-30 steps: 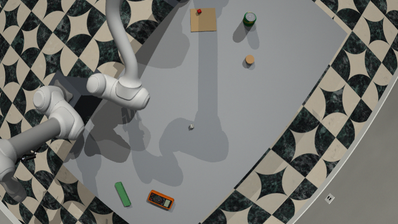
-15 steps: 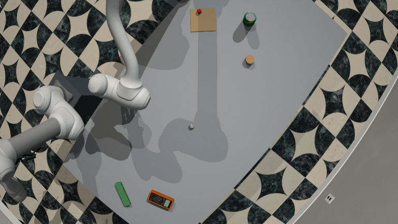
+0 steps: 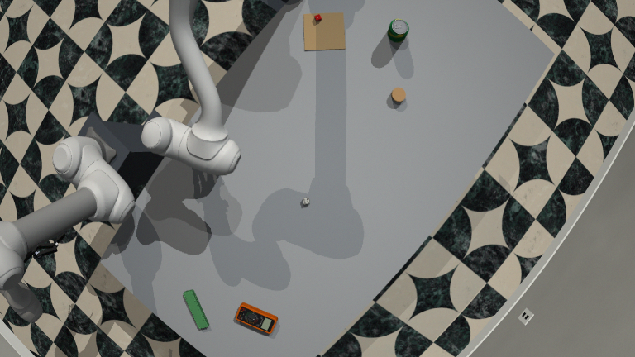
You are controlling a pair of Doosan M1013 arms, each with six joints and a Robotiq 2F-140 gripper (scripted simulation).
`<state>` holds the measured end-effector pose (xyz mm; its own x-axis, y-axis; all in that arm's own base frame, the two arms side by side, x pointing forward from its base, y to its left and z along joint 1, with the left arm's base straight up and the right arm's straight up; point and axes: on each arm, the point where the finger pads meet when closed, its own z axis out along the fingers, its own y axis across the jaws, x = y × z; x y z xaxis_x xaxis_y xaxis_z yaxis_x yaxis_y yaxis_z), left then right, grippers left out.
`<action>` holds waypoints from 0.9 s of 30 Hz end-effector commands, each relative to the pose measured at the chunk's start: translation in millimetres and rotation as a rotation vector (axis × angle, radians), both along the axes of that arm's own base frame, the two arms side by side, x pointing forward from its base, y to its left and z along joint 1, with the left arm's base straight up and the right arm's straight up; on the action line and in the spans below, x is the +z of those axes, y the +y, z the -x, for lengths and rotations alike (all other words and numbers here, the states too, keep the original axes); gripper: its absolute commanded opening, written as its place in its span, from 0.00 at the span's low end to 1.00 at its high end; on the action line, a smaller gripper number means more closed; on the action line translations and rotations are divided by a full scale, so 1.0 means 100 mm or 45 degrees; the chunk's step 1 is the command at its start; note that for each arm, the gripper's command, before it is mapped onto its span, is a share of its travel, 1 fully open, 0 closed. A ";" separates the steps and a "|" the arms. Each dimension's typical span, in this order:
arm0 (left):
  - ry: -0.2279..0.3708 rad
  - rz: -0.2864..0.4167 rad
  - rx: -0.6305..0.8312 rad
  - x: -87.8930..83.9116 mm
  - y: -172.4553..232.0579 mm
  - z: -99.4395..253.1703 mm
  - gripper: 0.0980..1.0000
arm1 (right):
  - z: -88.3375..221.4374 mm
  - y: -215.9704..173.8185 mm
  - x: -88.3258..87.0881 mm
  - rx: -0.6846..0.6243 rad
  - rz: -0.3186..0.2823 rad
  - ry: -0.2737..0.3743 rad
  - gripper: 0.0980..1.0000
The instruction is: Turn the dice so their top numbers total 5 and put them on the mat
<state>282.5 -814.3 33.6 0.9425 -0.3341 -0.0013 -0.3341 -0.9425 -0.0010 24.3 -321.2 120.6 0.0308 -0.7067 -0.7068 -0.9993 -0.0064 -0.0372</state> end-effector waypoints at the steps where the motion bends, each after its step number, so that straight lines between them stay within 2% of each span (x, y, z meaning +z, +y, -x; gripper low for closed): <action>1: -0.001 0.002 0.000 0.01 0.00 0.00 0.21 | 0.00 0.00 0.00 0.000 0.001 0.000 1.00; 10: -0.001 0.002 0.000 0.01 0.00 0.00 0.21 | 0.00 0.00 0.00 0.000 0.001 0.000 1.00; 11: -0.001 0.002 0.000 0.01 0.00 0.00 0.09 | 0.00 0.00 0.00 0.000 0.001 0.000 1.00; 27: -0.001 0.002 0.000 0.01 0.00 0.00 0.09 | 0.00 0.00 0.00 0.000 0.001 0.000 1.00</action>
<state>282.5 -814.3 33.7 0.9425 -0.3341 -0.0012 -0.3341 -0.9425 -0.0009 24.3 -321.2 120.6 0.0308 -0.7067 -0.7068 -0.9993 -0.0064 -0.0372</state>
